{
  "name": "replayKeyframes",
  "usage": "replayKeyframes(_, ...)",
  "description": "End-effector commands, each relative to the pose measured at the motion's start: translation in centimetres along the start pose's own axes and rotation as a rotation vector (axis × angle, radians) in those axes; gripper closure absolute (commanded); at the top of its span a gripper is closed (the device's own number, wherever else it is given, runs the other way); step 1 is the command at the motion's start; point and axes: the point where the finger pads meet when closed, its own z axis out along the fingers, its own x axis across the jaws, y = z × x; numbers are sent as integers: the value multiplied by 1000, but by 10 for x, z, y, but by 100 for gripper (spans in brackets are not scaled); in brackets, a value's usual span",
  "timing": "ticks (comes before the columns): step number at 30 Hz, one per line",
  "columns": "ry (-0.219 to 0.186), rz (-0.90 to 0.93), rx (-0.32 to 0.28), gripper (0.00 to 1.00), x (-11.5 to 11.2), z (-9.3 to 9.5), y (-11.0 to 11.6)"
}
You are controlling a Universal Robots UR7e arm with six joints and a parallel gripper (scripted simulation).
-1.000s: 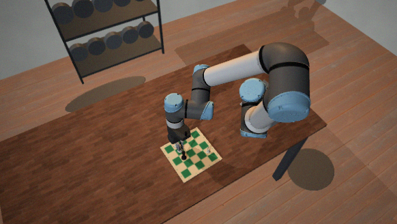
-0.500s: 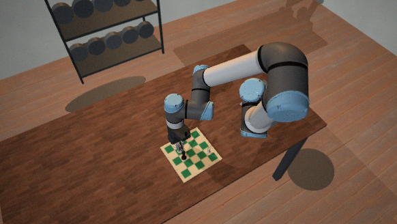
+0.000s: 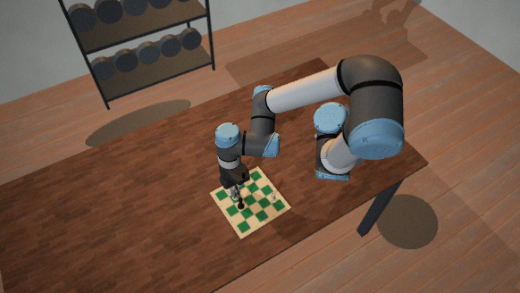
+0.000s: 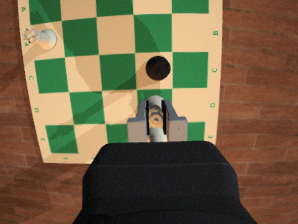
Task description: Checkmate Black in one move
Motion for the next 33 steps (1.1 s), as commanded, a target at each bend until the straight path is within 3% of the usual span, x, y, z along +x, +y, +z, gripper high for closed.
replayKeyframes(1,1,0,-1,100,0,0,0)
replayKeyframes(24,1,0,-1,100,0,0,0)
replayKeyframes(25,1,0,-1,84,0,0,0)
replayKeyframes(27,1,0,-1,84,0,0,0)
replayKeyframes(28,1,0,-1,68,0,0,0)
replayKeyframes(30,1,0,-1,68,0,0,0)
replayKeyframes(31,1,0,-1,52,0,0,0)
replayKeyframes(33,1,0,-1,52,0,0,0)
